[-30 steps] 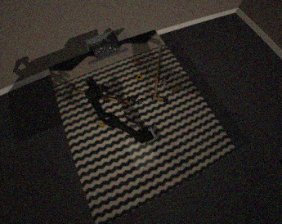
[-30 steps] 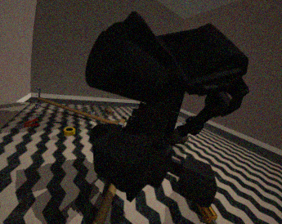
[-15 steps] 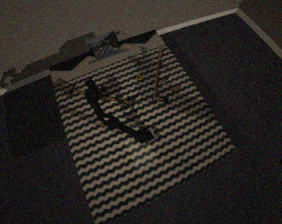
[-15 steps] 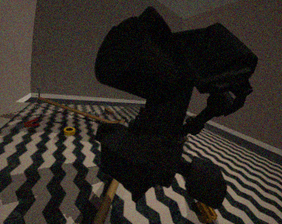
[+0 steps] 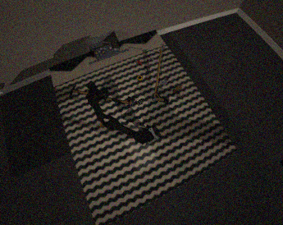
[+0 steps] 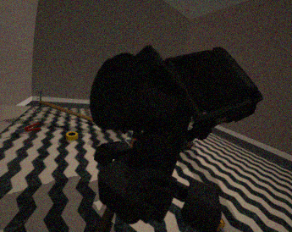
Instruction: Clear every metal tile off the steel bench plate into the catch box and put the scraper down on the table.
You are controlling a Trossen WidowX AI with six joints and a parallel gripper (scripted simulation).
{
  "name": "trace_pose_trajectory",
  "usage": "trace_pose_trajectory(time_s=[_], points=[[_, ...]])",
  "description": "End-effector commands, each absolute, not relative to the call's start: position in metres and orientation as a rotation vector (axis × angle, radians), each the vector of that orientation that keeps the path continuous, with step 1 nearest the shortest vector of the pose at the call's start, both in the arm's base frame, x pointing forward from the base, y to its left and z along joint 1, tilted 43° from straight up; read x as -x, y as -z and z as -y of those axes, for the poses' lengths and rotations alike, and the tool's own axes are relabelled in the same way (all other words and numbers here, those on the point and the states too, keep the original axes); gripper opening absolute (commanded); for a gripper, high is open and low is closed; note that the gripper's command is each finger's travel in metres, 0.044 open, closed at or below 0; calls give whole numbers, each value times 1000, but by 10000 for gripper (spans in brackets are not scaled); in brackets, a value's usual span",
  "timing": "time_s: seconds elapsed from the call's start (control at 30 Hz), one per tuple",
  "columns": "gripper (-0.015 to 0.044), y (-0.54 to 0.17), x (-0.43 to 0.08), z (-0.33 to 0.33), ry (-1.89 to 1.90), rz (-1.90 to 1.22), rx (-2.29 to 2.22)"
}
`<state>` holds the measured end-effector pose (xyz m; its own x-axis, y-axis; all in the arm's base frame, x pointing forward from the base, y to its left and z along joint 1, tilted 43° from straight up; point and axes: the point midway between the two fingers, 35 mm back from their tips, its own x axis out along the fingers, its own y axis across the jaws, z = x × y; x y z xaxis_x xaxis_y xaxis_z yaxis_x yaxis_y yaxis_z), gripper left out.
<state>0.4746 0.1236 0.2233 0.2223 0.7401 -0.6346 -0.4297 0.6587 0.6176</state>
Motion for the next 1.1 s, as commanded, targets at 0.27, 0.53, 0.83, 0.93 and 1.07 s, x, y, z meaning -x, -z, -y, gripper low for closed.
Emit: trace_pose_trajectory(time_s=[0.27,0.53,0.83,0.93,1.07], points=[[0,-207,-476,-140,-831,-1069,-330],[0,-197,-476,-150,-836,-1065,-322],[0,-184,-475,-162,-842,-1060,-313],[0,-180,-475,-166,-844,-1059,-311],[0,-175,-474,-172,-846,-1057,-308]])
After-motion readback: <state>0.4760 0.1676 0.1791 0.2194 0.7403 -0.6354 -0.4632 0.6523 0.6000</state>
